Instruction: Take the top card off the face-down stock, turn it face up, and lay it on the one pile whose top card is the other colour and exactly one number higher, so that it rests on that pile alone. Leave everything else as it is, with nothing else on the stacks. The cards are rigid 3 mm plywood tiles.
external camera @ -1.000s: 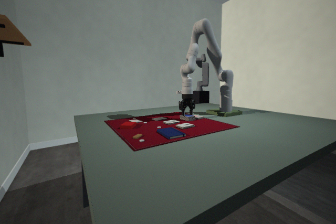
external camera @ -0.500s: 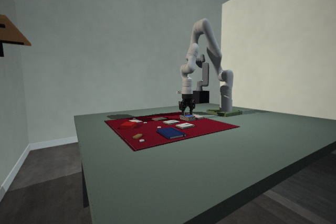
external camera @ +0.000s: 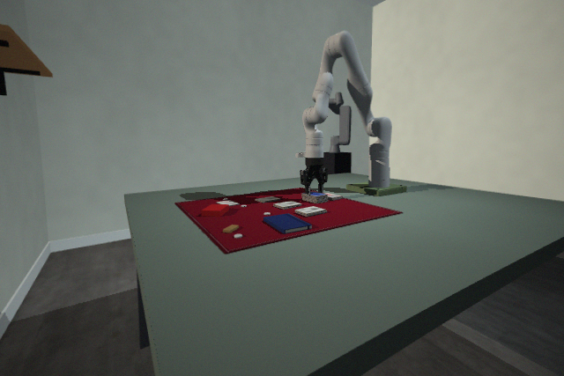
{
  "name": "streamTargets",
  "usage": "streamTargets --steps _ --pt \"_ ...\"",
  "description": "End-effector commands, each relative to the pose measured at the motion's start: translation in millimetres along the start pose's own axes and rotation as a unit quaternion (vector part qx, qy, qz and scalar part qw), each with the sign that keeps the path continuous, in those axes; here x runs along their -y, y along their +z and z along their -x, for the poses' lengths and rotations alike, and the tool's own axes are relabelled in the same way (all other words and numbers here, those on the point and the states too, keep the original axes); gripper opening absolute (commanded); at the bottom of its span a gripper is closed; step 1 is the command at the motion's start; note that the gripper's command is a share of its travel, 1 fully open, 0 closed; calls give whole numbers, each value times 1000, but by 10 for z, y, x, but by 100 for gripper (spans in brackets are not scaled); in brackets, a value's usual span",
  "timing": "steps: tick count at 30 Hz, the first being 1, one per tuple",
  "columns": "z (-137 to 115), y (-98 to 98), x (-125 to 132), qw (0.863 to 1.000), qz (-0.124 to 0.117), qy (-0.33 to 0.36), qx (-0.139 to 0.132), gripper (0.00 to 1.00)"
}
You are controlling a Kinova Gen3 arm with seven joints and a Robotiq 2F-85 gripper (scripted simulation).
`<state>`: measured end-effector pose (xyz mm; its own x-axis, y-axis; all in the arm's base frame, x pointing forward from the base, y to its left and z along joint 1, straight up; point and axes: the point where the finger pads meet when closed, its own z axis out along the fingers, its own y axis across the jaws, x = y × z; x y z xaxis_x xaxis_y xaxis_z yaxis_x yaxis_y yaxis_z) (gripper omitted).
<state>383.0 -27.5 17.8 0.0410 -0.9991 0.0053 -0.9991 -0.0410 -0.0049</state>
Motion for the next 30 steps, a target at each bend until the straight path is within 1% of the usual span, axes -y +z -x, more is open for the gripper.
streamTargets --steps 1,25,30 --pt "0 -5 5 1000 -1 0 0 72" --pt "0 -18 5 1000 -1 0 0 72" --pt "0 -123 5 1000 -1 0 0 72"
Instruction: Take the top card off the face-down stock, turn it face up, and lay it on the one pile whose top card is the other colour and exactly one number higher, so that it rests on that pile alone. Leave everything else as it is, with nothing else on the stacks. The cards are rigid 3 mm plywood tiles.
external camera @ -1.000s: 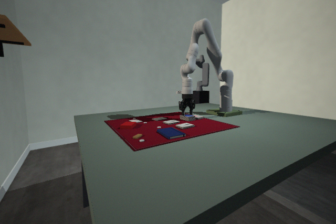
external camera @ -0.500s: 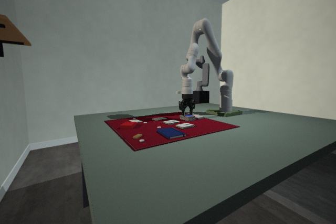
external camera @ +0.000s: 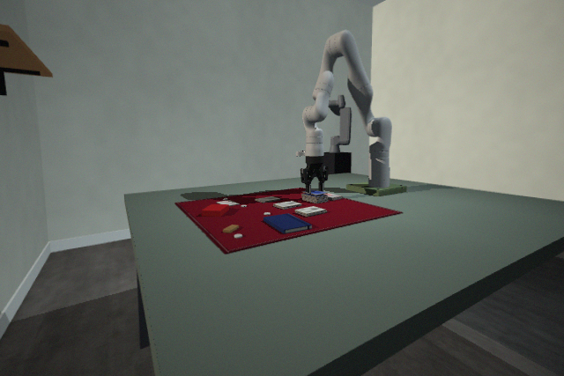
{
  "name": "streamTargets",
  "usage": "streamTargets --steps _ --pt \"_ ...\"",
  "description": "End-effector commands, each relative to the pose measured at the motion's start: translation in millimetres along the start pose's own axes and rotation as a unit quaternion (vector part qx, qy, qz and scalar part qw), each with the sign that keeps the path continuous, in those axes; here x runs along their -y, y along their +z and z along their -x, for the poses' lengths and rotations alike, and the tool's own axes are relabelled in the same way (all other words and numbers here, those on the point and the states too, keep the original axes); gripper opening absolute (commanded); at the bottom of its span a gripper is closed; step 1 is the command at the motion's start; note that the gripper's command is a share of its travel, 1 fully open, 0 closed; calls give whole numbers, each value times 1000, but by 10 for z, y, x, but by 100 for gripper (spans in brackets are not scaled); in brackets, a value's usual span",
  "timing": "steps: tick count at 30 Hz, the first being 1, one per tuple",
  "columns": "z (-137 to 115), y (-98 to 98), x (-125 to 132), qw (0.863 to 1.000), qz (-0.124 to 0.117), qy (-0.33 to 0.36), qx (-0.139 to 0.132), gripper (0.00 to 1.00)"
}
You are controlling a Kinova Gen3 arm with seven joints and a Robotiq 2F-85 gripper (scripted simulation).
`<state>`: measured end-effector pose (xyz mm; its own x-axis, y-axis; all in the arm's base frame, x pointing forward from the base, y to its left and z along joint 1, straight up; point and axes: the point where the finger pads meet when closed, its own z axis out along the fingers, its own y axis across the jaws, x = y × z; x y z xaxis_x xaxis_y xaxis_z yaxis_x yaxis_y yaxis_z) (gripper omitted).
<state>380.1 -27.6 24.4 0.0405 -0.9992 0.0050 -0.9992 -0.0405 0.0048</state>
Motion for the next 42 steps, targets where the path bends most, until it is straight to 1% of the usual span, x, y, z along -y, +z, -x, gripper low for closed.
streamTargets --steps 1,29,42 --pt "0 -59 33 1000 -6 0 0 72" --pt "-12 -59 33 1000 -6 -1 0 72" --pt "-165 -59 29 1000 -6 -5 0 72"
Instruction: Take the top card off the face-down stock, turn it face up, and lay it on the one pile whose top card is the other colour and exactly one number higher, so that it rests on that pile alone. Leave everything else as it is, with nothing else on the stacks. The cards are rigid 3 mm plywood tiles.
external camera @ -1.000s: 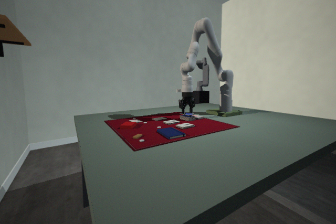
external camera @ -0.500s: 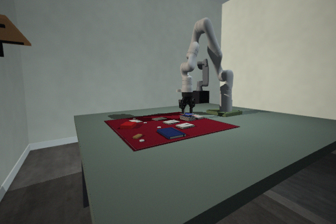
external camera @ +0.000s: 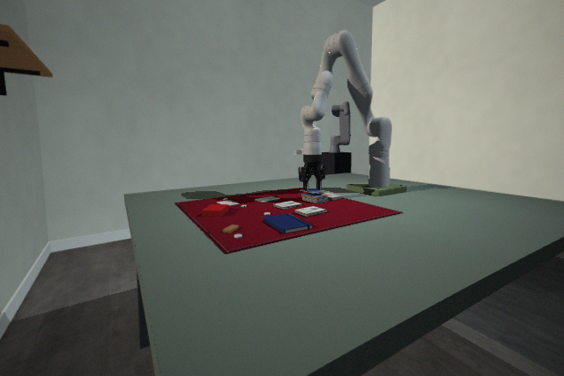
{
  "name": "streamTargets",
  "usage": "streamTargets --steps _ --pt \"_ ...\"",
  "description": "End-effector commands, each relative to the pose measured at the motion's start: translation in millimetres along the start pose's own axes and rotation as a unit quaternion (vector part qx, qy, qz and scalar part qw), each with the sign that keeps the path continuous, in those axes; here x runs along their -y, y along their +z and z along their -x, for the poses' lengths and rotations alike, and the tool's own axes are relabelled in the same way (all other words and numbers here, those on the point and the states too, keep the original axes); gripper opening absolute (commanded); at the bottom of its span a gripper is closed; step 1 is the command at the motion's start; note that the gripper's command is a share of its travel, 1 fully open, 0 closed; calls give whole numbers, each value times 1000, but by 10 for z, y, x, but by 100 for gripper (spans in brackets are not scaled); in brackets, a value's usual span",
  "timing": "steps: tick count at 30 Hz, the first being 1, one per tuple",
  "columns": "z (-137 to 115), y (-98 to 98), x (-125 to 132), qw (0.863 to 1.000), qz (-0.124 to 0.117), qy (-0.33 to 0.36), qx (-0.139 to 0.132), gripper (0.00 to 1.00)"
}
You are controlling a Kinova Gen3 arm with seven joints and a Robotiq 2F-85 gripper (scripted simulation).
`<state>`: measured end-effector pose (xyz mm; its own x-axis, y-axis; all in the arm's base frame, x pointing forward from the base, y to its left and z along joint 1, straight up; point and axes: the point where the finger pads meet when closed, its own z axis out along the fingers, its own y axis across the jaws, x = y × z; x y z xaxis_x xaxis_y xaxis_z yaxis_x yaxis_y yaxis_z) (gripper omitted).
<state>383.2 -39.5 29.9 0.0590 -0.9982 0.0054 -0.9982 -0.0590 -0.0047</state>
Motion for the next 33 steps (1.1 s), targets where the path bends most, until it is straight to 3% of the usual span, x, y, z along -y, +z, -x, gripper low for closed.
streamTargets --steps 1,33 --pt "-56 -5 1 1000 -1 3 0 72" --pt "-103 2 -1 1000 -1 2 0 72"
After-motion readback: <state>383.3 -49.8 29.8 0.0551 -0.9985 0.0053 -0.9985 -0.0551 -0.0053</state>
